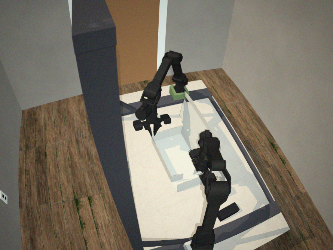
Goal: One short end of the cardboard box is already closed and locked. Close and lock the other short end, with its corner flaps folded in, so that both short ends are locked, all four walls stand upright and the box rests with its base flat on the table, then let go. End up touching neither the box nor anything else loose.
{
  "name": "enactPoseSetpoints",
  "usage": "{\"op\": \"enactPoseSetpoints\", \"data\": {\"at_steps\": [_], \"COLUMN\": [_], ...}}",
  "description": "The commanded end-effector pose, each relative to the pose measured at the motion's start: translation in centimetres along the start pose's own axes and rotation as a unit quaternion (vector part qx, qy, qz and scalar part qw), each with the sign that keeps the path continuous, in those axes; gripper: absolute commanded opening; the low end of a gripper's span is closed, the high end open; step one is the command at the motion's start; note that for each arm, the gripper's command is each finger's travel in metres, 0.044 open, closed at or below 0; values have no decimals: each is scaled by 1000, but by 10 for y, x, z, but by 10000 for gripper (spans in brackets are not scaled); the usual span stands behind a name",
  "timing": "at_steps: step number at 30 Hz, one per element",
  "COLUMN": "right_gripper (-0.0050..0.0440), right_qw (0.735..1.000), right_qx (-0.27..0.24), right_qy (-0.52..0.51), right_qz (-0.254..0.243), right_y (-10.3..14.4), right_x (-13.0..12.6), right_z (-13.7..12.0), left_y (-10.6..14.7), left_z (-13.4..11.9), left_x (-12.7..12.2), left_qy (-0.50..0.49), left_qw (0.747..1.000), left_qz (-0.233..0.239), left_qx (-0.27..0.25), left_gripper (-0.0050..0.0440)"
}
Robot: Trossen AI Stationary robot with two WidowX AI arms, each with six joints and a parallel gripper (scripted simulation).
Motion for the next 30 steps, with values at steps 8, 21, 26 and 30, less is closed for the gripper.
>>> {"op": "enactPoseSetpoints", "data": {"at_steps": [8,21,26,30], "right_gripper": [233,233,233,233], "right_qw": [1000,1000,1000,1000], "right_qx": [-4,-4,-4,-4], "right_qy": [1,1,1,1], "right_qz": [11,11,11,11], "right_y": [9,9,9,9], "right_x": [4,4,4,4], "right_z": [4,4,4,4], "left_y": [6,-43,-61,-73], "left_z": [-5,-52,-65,-72], "left_x": [-2,-60,-85,-103], "left_qy": [20,420,558,654], "left_qw": [1000,902,818,739], "left_qz": [1,-98,-131,-149], "left_qx": [7,21,43,64], "left_gripper": [104,104,104,104]}}
Point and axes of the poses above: on each arm, the point midway between the two fingers, 35 mm back from their tips, its own y axis back along the fingers, its own x axis across the jaws, z = x × y, the point moved 4 cm from there along y, back along the fingers, and after that the axes turned 9 degrees about -y, right-handed, at the moved point
